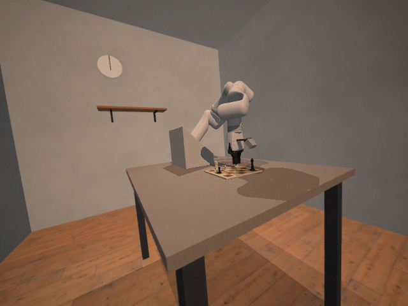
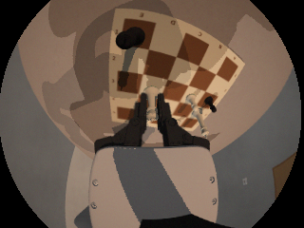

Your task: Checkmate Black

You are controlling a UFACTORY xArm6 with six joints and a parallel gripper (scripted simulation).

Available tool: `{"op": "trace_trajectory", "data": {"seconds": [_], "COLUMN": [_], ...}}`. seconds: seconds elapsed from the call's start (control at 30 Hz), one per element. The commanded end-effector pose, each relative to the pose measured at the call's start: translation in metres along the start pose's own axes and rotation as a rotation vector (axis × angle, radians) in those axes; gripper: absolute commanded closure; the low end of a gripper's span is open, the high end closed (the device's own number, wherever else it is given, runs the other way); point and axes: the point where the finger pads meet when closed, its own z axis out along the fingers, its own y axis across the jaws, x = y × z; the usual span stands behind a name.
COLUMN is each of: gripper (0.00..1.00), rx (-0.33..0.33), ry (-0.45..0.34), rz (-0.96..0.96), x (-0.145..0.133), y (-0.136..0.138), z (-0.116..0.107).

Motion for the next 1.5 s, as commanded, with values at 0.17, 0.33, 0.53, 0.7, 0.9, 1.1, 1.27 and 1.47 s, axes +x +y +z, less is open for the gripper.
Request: {"op": "trace_trajectory", "data": {"seconds": [0.17, 0.33, 0.53, 0.7, 0.9, 1.1, 1.27, 1.47], "gripper": [1.0, 1.0, 1.0, 1.0, 1.0, 1.0, 1.0, 1.0], "rx": [-0.001, -0.001, -0.001, -0.001, -0.001, -0.001, -0.001, -0.001], "ry": [0.004, 0.004, 0.004, 0.004, 0.004, 0.004, 0.004, 0.004], "rz": [-0.001, -0.001, -0.001, -0.001, 0.131, 0.217, 0.217, 0.217], "x": [0.001, 0.001, 0.001, 0.001, 0.03, 0.048, 0.048, 0.048], "y": [0.0, 0.0, 0.0, 0.0, -0.015, -0.027, -0.027, -0.027], "z": [-0.061, -0.085, -0.089, -0.089, -0.09, -0.09, -0.09, -0.089]}}
